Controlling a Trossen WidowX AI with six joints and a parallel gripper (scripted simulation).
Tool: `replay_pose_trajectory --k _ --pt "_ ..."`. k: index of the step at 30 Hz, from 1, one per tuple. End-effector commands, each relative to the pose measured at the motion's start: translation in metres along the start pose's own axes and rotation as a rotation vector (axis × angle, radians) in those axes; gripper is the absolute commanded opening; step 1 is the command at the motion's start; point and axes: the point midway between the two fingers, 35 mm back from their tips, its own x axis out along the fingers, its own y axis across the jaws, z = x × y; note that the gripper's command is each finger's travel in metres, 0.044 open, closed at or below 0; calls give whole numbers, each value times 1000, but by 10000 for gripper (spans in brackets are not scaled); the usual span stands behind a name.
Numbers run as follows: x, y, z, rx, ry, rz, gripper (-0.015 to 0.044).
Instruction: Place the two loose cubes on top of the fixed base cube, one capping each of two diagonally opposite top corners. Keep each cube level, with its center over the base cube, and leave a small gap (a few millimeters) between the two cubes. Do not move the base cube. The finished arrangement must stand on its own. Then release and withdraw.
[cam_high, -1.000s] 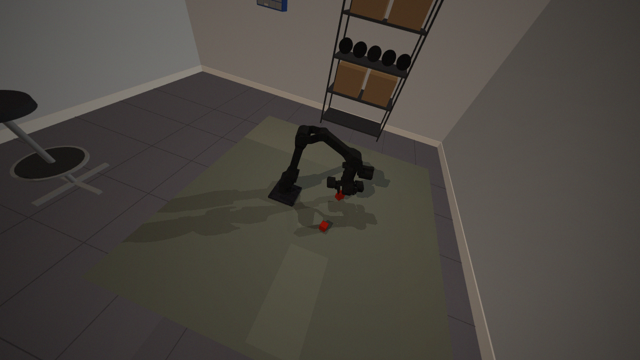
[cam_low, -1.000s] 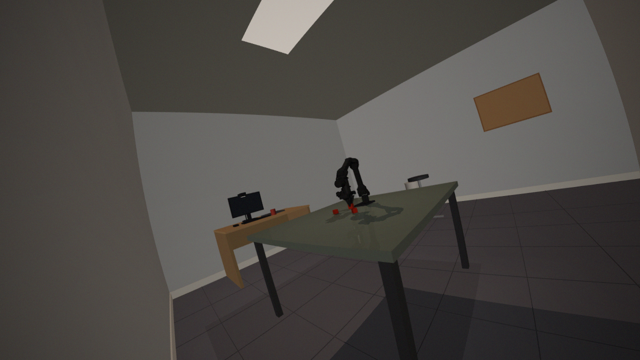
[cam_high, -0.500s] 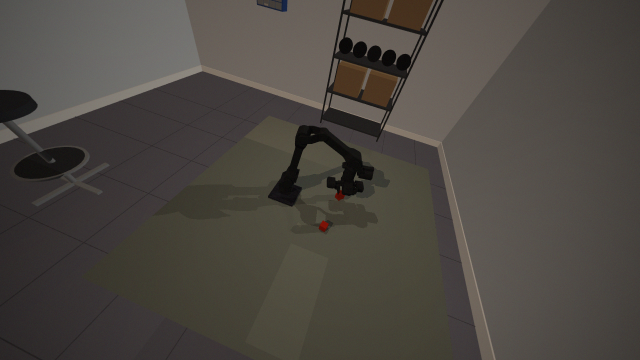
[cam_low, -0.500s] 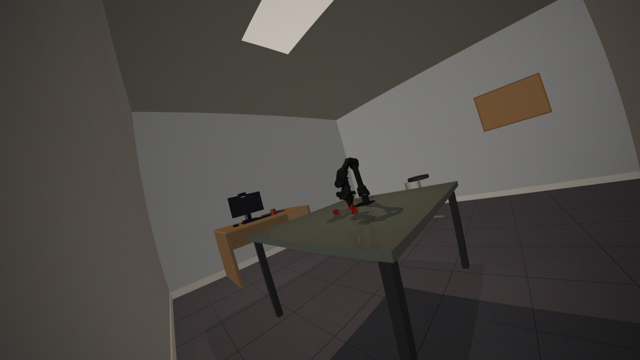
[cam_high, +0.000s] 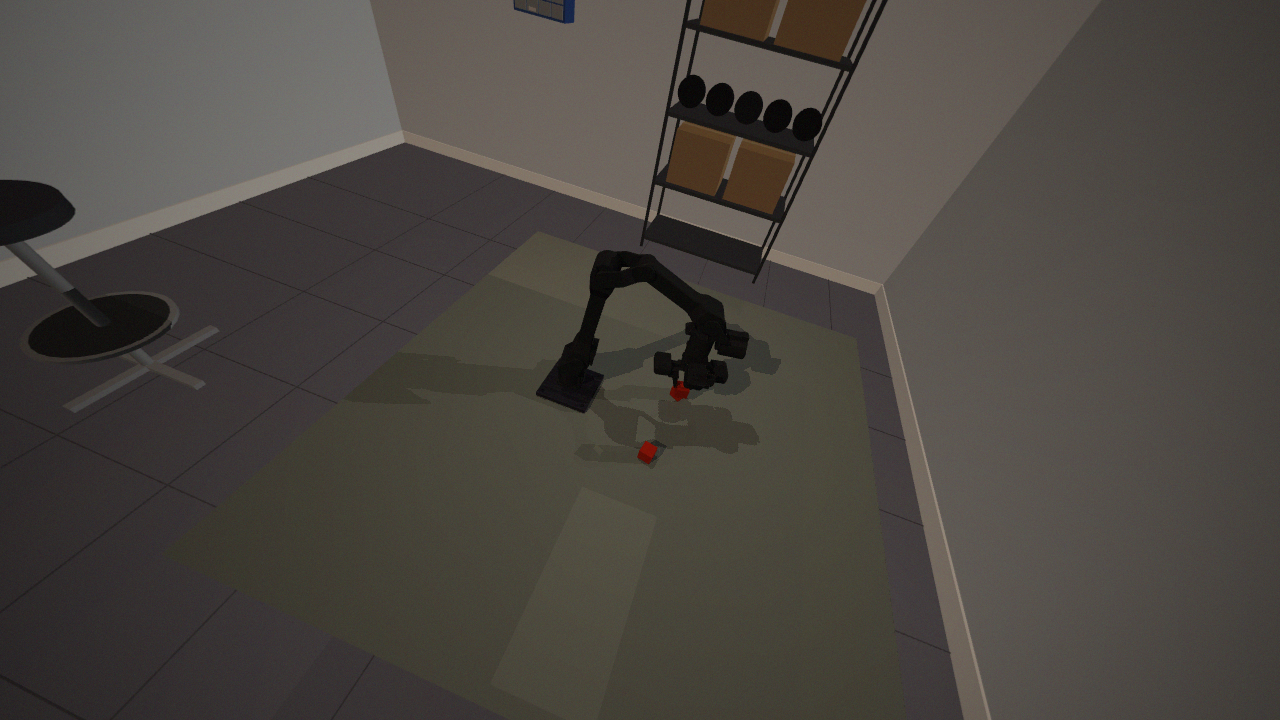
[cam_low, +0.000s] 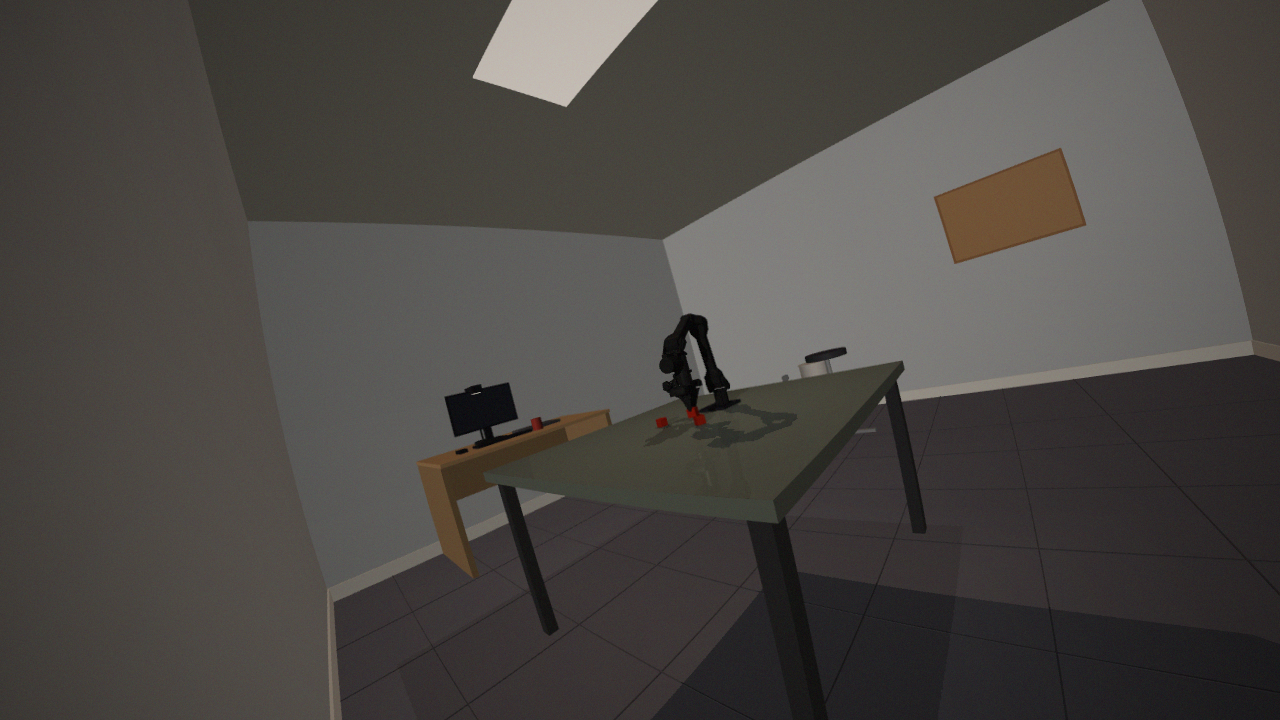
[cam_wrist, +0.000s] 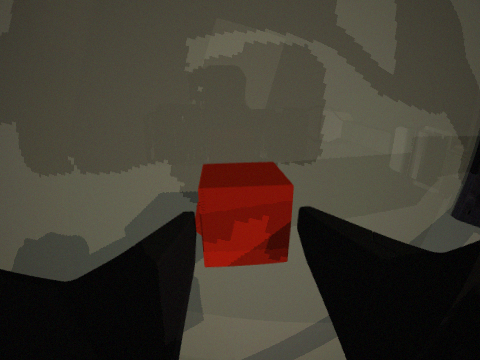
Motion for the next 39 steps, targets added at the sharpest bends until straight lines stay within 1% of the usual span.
replay_pose_trajectory --k 1,14,19,20,21,22,39 --pt "-8 1 0 0 -1 8 205" --pt "-24 1 0 0 -1 8 205" --pt "-25 1 0 0 -1 8 205" --pt "-22 0 0 -7 0 3 231" --pt "-23 0 2 -28 -1 3 258" --pt "-23 0 5 -64 -1 3 265" --pt "-36 -11 63 -802 -10 2 265"
